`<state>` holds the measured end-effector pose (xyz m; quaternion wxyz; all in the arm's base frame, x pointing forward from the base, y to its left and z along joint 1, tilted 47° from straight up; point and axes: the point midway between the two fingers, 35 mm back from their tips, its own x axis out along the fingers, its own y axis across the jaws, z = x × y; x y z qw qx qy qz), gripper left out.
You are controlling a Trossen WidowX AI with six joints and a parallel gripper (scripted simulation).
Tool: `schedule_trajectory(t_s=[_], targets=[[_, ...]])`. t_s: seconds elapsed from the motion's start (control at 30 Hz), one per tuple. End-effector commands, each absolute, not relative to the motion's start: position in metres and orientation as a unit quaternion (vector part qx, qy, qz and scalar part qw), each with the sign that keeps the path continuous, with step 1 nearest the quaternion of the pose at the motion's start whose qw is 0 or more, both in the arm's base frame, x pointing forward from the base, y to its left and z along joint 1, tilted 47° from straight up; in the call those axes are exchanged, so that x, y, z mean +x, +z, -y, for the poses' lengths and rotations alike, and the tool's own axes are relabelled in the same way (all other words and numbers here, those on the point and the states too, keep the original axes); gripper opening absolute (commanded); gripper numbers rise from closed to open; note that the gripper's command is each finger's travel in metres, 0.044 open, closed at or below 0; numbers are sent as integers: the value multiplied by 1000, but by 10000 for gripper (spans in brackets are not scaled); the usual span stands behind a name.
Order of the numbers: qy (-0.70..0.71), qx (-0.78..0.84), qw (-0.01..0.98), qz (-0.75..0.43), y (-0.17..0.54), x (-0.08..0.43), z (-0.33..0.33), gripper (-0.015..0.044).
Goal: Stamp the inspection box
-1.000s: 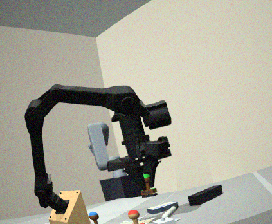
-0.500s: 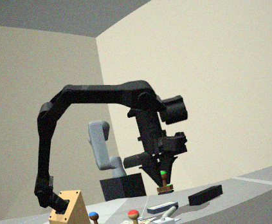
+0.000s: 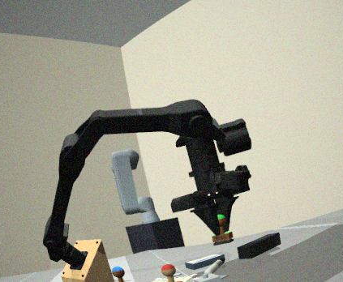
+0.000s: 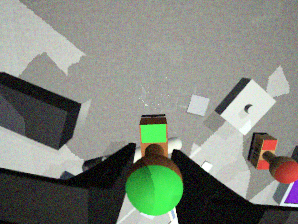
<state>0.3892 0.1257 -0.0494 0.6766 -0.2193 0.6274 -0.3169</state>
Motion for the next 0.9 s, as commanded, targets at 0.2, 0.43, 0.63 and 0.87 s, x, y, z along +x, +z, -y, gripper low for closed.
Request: schedule_trajectory(t_s=[0.2, 0.43, 0.63, 0.87], targets=[[-317, -224, 675, -627, -62, 391, -115, 0], [-317, -224, 675, -627, -70, 392, -107, 0], [-317, -224, 675, -627, -77, 392, -99, 0], [-318, -225, 675, -627, -85, 391, -91, 0]])
